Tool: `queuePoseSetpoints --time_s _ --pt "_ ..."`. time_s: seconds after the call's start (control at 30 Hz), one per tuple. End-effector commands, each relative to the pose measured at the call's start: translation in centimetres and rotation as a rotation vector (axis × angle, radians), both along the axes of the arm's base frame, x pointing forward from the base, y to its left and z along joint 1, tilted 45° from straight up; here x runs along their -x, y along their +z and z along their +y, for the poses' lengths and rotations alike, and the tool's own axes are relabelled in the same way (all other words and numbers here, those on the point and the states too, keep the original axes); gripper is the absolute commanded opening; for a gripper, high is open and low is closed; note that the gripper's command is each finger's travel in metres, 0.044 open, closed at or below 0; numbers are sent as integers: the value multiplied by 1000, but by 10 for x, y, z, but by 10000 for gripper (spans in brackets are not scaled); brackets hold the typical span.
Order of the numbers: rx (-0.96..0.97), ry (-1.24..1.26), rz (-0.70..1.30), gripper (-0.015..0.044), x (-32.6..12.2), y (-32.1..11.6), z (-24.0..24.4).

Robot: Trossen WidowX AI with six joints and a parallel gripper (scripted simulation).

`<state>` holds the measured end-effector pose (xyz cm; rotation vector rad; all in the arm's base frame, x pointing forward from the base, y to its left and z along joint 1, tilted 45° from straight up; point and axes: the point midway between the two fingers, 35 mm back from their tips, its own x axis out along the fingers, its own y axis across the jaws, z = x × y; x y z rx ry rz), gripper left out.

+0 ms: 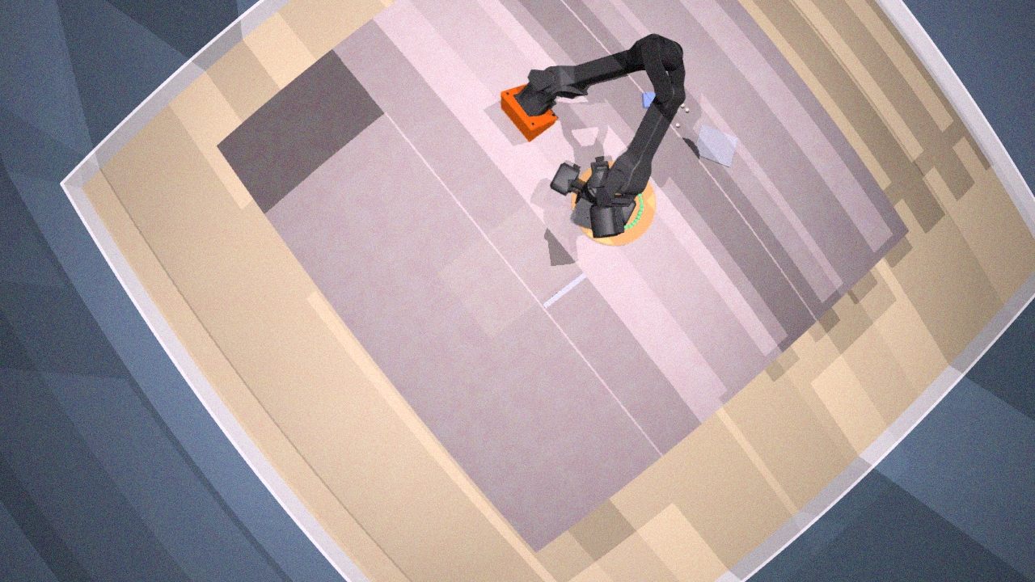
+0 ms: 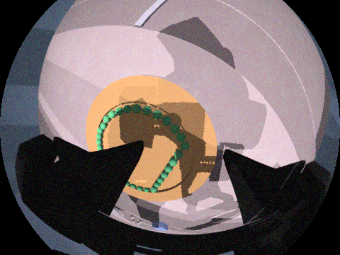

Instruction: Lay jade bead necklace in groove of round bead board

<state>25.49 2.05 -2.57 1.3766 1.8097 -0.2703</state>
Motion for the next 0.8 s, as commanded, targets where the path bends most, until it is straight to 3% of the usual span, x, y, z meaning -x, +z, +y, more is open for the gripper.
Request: queuePoseSetpoints --time_s 0.0,0.3,0.77 --pt "7 -34 32 361 -1 10 4" --pt "23 -264 260 125 3 70 29" --pt "25 -267 253 120 2 65 35"
